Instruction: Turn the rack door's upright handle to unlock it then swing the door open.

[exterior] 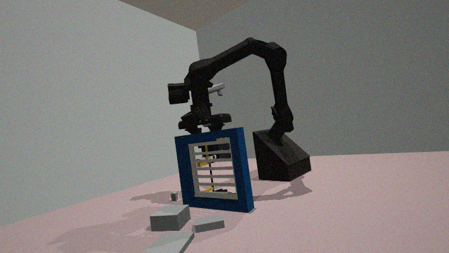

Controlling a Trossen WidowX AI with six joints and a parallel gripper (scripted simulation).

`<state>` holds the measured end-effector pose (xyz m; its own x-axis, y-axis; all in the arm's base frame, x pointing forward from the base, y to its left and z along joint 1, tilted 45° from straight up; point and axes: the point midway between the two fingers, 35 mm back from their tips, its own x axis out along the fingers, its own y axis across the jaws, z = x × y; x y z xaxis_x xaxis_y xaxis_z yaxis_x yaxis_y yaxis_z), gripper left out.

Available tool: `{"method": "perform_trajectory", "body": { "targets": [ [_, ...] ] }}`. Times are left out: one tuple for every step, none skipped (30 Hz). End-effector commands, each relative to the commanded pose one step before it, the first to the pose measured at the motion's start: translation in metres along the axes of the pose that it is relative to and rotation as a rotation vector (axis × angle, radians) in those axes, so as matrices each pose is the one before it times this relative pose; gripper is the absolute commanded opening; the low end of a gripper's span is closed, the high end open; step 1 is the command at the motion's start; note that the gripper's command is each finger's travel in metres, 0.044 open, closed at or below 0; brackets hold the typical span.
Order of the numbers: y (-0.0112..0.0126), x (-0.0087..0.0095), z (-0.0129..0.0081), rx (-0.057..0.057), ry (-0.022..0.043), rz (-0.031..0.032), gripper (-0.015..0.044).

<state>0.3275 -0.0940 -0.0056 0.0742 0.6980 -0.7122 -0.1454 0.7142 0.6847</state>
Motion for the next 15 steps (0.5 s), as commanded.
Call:
{"method": "perform_trajectory", "body": {
  "targets": [
    [0.00162, 0.00708, -0.0004, 0.0027, -0.00143, 0.00456, 0.0291],
    [0.00013, 0.0016, -0.00015, 0.0, -0.00002, 0.00019, 0.0291],
    [0.00011, 0.00129, -0.00013, 0.0, -0.00001, 0.00016, 0.0291],
    [0.00007, 0.00077, -0.00008, 0.0, -0.00001, 0.0001, 0.0291],
    [0.00002, 0.00026, -0.00003, 0.0, 0.0, 0.00003, 0.0291],
    [0.0, 0.0, 0.0, 0.0, 0.0, 0.0, 0.0264],
    [0.0, 0.0, 0.0, 0.0, 0.0, 0.0, 0.0238],
    [0.0, 0.0, 0.0, 0.0, 0.0, 0.0, 0.0212],
    [0.0, 0.0, 0.0, 0.0, 0.0, 0.0, 0.0186],
    [0.0, 0.0, 0.0, 0.0, 0.0, 0.0, 0.0159],
    [0.0, 0.0, 0.0, 0.0, 0.0, 0.0, 0.0133],
    [0.0, 0.0, 0.0, 0.0, 0.0, 0.0, 0.0107],
    [0.0, 0.0, 0.0, 0.0, 0.0, 0.0, 0.01],
    [0.0, 0.0, 0.0, 0.0, 0.0, 0.0, 0.0094],
    [0.0, 0.0, 0.0, 0.0, 0.0, 0.0, 0.0087]
  ]
}}
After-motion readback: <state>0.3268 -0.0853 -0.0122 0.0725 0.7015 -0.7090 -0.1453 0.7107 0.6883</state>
